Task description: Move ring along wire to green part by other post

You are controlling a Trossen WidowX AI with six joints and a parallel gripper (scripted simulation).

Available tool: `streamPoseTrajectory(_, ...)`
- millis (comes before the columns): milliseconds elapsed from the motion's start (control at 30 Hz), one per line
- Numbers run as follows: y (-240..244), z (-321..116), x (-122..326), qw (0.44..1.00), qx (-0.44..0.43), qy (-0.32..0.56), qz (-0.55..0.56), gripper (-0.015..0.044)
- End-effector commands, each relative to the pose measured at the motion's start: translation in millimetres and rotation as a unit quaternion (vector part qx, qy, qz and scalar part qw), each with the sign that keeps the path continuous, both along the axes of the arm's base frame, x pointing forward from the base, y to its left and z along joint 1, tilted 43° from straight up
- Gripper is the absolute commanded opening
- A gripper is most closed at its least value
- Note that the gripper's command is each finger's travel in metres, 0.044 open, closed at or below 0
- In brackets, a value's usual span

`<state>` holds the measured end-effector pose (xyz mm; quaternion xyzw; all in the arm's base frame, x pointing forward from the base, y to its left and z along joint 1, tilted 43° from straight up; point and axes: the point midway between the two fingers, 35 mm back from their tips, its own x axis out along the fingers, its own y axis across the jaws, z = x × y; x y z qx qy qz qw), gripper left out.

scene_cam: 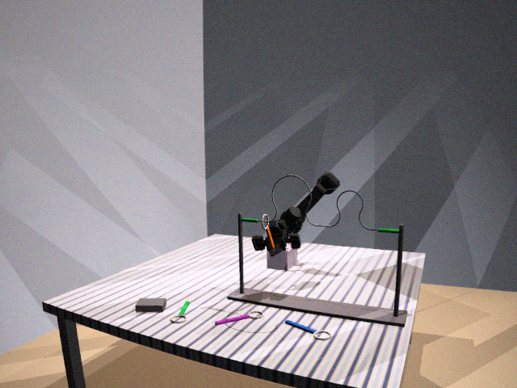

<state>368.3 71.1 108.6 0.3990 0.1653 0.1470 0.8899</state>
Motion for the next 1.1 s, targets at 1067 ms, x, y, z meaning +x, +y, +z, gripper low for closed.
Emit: streamPoseTrajectory(1067, -34, -31, 1, 0.999, -0.038, -0.002, -0.001, -0.015)
